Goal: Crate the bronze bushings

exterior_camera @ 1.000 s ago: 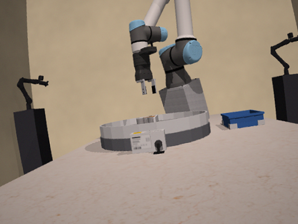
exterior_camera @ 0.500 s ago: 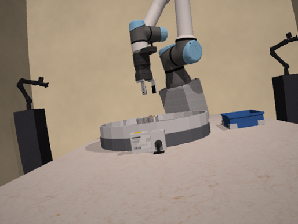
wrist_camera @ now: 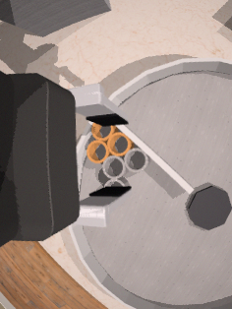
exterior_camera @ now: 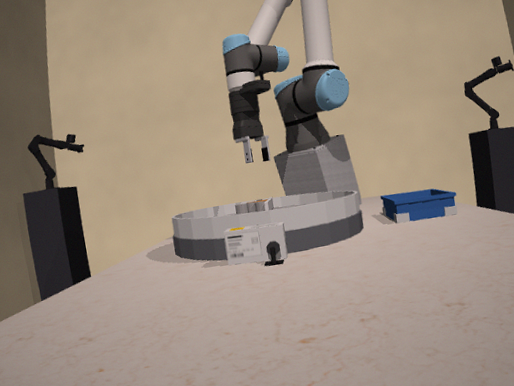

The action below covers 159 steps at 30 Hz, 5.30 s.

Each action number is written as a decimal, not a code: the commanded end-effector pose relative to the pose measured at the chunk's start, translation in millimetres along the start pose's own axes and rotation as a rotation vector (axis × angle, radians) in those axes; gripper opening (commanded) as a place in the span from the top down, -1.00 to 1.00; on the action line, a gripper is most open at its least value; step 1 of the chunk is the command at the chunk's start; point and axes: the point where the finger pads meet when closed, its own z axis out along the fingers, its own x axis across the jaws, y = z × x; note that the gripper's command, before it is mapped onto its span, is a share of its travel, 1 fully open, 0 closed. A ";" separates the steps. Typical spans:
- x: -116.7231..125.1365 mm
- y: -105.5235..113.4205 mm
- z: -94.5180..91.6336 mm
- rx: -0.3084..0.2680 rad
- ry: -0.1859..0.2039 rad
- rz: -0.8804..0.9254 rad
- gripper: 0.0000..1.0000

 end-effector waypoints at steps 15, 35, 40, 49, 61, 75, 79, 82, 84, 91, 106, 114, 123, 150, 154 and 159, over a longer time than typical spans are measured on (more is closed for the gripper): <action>0.4 0.0 -0.3 0.000 0.001 0.000 -1.00; 0.4 0.0 -0.3 0.000 0.001 0.000 -1.00; 0.4 0.0 -0.3 0.000 0.001 0.000 -1.00; 0.5 12.6 10.2 0.000 0.001 0.105 0.45; 0.6 20.9 17.2 0.000 0.001 0.174 0.45; 0.7 41.7 34.3 0.000 0.000 0.346 0.45; 0.7 41.7 34.3 0.000 0.000 0.346 0.45; 0.6 49.9 40.9 0.000 -0.001 0.414 0.45; 0.8 58.3 47.9 0.000 0.000 0.484 0.45; 0.8 62.5 51.4 0.000 0.000 0.518 0.45; 0.6 62.2 51.0 0.000 -0.002 0.516 0.15; 0.6 62.2 51.0 0.000 -0.002 0.516 0.15; 0.6 62.2 51.0 0.000 -0.002 0.516 0.15; 0.6 62.2 51.0 0.000 -0.002 0.516 0.21; 0.6 62.2 51.0 0.000 -0.002 0.516 0.21; 0.6 62.2 51.0 0.000 -0.002 0.516 0.21</action>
